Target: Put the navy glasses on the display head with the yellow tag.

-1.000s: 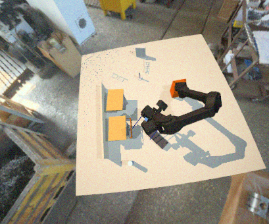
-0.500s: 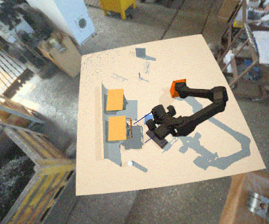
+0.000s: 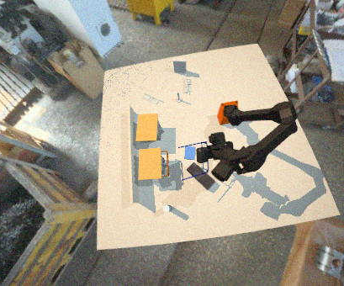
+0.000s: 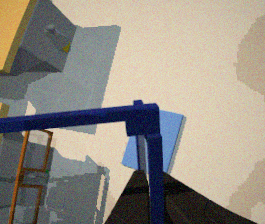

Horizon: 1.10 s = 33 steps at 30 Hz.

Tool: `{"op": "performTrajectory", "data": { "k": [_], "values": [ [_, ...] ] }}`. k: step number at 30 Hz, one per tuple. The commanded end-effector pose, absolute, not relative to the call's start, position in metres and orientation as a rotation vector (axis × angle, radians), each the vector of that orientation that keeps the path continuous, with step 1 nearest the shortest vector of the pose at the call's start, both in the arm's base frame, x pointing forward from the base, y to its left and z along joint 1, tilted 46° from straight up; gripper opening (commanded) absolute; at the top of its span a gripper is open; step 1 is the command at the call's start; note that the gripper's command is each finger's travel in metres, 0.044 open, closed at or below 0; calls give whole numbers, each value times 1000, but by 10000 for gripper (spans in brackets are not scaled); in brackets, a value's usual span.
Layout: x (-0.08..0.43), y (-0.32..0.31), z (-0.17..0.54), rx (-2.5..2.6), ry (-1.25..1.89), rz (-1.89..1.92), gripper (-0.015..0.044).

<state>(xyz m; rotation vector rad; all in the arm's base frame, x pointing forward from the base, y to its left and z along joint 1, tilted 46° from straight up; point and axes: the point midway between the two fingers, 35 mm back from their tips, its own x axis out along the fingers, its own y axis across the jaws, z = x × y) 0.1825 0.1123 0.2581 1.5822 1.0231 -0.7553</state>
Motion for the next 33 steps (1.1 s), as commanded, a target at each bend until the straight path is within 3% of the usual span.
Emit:
{"op": "performTrajectory", "data": {
  "k": [1,21,33],
  "values": [
    [174,110,261,1697,977,-804,0],
    [137,97,281,2298,799,-982,0],
    [138,99,282,2280,813,-967,0]
  ]
}}
